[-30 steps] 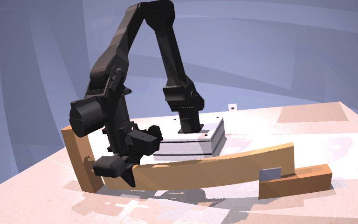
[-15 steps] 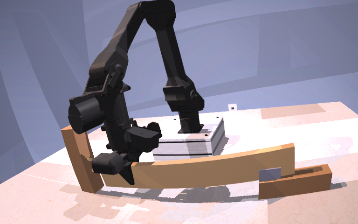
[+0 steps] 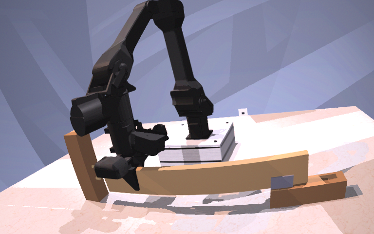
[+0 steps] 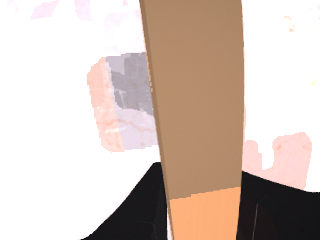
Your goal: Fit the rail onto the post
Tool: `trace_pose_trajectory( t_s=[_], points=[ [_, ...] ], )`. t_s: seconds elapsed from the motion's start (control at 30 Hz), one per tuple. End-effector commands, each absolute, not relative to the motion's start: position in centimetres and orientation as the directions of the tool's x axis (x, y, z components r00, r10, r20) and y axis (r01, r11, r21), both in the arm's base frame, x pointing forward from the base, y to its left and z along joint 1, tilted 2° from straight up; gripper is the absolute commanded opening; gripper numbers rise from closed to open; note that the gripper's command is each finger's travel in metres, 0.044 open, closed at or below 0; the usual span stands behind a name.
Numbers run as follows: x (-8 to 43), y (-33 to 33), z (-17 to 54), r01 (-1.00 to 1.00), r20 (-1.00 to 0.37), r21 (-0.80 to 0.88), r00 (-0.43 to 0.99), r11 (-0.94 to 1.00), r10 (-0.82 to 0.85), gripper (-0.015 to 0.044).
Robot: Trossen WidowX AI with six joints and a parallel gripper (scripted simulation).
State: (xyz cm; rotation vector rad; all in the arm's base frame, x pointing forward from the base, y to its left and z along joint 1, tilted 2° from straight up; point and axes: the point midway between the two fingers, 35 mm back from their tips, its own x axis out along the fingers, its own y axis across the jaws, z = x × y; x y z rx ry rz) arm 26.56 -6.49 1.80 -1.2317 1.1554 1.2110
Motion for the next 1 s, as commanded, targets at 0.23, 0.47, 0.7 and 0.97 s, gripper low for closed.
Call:
trace_pose_trajectory(
  t_s=[0.23, 0.47, 0.7, 0.97],
  points=[
    [26.9, -6.5, 2.8, -0.998, -0.998, -0.053, 0.053, -0.026, 0.020, 0.0000],
    [26.9, -6.5, 3.2, -0.998, -0.998, -0.053, 0.053, -0.026, 0.020, 0.0000],
    [26.8, -6.5, 3.5, -0.998, -0.998, -0.053, 0.053, -0.026, 0.020, 0.0000],
    [26.8, -6.5, 3.6, -0.998, -0.998, -0.053, 0.053, -0.026, 0.020, 0.0000]
  ],
)
